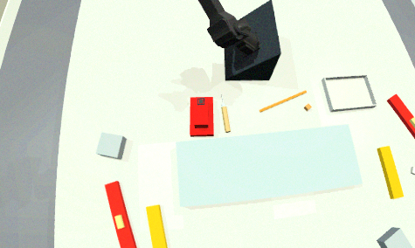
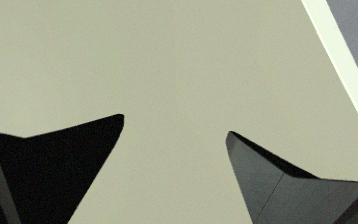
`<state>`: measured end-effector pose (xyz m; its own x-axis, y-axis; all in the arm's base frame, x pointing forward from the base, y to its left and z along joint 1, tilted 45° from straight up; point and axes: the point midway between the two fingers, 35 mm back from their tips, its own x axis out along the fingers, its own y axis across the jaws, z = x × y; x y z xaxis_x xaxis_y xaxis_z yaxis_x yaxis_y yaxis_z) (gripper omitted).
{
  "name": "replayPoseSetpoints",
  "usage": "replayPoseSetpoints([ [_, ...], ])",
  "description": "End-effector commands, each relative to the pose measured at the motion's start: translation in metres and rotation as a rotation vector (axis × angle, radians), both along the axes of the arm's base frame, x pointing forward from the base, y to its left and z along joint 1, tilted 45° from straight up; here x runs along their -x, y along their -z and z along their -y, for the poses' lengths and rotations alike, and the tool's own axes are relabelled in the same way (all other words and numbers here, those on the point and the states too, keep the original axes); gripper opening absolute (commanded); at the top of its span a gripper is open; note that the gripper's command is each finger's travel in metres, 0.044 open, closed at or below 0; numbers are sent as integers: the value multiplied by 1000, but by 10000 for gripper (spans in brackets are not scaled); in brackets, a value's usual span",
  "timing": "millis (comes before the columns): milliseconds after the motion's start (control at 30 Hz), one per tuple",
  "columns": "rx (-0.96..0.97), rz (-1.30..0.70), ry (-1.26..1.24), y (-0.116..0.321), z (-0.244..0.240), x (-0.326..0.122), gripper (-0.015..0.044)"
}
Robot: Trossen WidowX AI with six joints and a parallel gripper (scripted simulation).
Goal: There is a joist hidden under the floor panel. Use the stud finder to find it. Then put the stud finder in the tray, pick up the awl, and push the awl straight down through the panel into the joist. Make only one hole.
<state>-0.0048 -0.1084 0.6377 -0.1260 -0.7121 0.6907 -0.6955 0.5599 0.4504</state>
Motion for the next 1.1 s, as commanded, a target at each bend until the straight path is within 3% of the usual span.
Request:
replayPoseSetpoints([
  [0, -1, -14, 3, 0, 0, -3, 426],
  [267, -24, -653, 117, 38, 9, -124, 440],
  [600, 67, -1525, 257, 160, 14, -249, 440],
  [833, 228, -2126, 326, 274, 13, -289, 440],
  [1067, 497, -2725, 344, 393, 8, -280, 440],
])
